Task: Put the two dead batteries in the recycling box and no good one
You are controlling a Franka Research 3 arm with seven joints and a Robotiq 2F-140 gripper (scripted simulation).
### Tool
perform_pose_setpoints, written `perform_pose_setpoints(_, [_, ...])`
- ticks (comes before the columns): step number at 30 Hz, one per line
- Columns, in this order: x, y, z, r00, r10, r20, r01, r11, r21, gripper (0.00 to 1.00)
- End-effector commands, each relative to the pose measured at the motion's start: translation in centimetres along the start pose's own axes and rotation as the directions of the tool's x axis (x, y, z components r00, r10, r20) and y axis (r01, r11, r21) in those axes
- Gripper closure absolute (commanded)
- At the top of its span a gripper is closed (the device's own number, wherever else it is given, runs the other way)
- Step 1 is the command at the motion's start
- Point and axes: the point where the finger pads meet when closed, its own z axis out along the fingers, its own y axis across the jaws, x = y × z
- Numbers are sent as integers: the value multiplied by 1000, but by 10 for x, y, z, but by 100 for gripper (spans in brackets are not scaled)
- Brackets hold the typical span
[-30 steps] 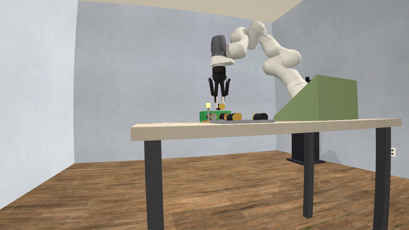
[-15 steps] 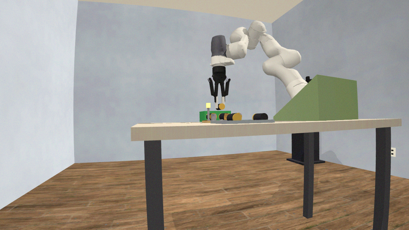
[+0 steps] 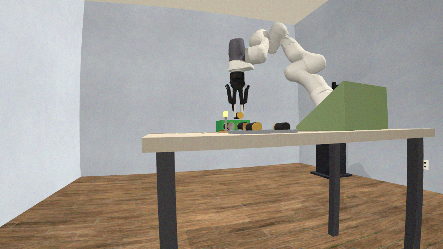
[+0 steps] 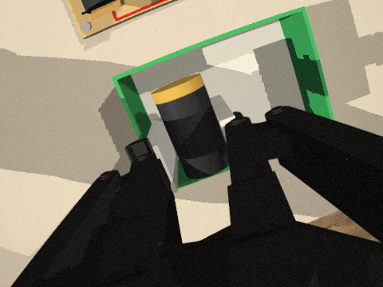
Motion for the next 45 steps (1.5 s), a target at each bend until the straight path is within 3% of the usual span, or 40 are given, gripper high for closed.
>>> perform_pose_setpoints(1, [0,3,-1,1000,-4,-3,4,1000,-5,84])
perform_pose_setpoints(40, [0,3,-1,1000,-4,-3,4,1000,-5,84])
perform_pose_setpoints(45, [0,3,6,1000,-4,-3,4,1000,-5,84])
